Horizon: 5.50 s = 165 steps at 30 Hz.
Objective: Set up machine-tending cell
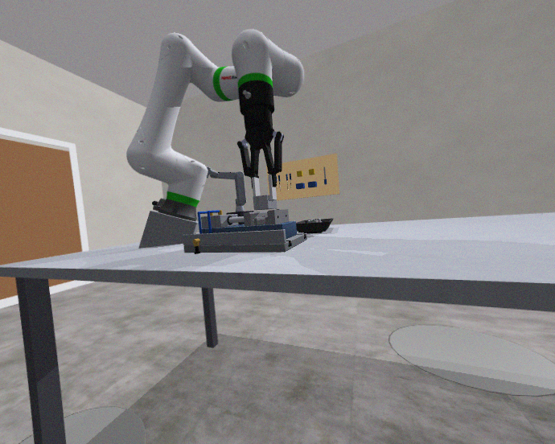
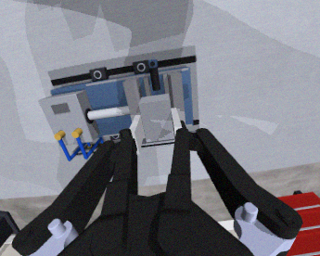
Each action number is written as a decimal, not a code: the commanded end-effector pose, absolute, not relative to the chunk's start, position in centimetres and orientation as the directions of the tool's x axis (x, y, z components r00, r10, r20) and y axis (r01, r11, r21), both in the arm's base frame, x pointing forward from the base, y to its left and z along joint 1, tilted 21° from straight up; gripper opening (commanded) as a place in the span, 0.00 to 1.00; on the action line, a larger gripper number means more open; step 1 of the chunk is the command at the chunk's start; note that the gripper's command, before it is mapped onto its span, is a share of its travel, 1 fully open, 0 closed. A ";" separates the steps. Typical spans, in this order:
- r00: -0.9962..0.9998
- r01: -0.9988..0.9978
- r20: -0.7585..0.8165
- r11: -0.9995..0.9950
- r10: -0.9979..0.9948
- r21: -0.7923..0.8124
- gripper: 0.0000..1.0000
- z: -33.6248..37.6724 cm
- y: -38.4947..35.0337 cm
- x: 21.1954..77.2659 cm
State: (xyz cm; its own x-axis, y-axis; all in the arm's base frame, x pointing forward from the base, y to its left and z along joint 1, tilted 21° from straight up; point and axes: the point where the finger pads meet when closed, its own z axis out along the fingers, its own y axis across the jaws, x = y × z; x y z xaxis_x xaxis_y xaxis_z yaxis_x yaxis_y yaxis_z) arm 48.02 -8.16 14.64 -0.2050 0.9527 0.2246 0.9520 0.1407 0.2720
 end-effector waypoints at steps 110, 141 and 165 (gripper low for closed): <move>-0.205 0.952 0.224 0.141 0.953 0.272 0.00 12.9 -7.7 48.4; -0.205 0.952 0.224 0.141 0.953 0.272 0.00 13.0 -7.3 48.5; -0.205 0.952 0.224 0.141 0.953 0.272 0.00 13.1 -7.1 48.5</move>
